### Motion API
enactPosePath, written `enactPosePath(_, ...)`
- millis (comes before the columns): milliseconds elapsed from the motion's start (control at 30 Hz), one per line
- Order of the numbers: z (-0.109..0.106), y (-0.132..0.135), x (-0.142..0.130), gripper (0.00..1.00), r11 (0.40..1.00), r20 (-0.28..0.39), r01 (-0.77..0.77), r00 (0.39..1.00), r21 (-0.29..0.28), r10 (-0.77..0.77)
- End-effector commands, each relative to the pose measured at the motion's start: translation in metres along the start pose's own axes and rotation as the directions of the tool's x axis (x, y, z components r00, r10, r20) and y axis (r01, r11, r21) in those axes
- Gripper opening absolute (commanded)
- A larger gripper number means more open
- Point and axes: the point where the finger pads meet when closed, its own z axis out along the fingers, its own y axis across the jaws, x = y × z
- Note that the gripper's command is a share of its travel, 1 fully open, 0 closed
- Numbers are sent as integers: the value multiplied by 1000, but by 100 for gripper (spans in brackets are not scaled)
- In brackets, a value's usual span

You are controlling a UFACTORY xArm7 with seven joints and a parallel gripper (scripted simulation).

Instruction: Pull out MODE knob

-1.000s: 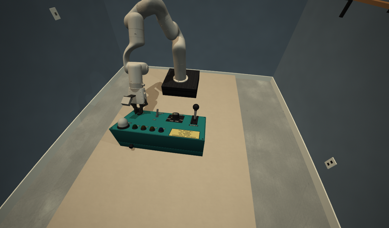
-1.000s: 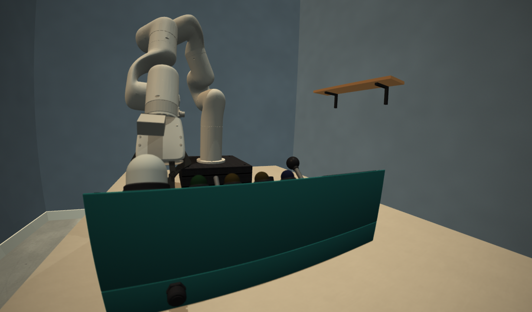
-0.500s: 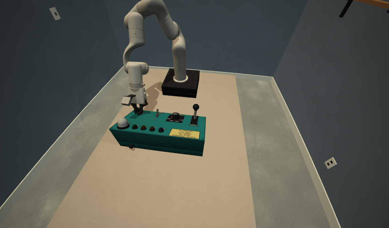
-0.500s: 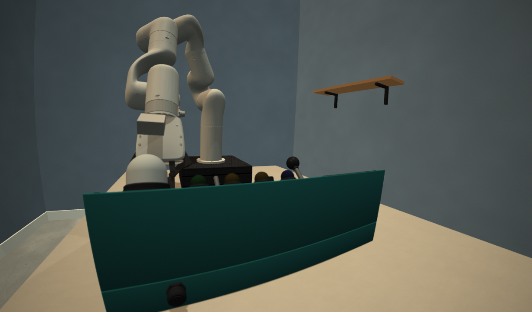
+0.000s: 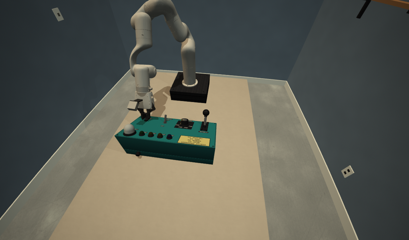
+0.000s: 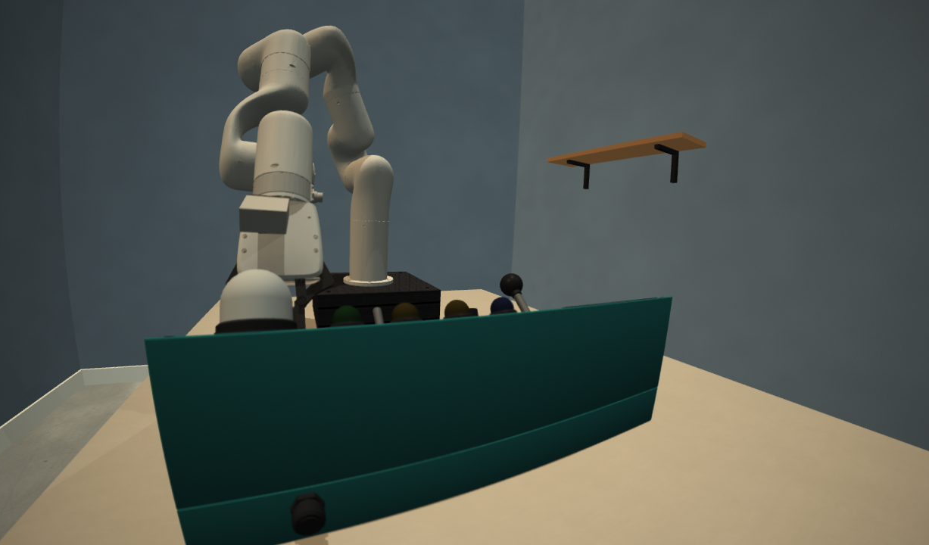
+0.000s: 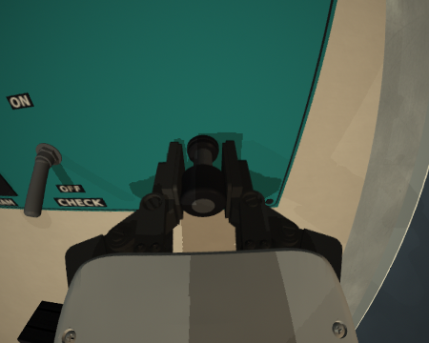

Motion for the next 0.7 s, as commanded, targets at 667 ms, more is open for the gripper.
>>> enactPosePath(667,-7,0,1,0,1000,-3,1,1000,-1,-1)
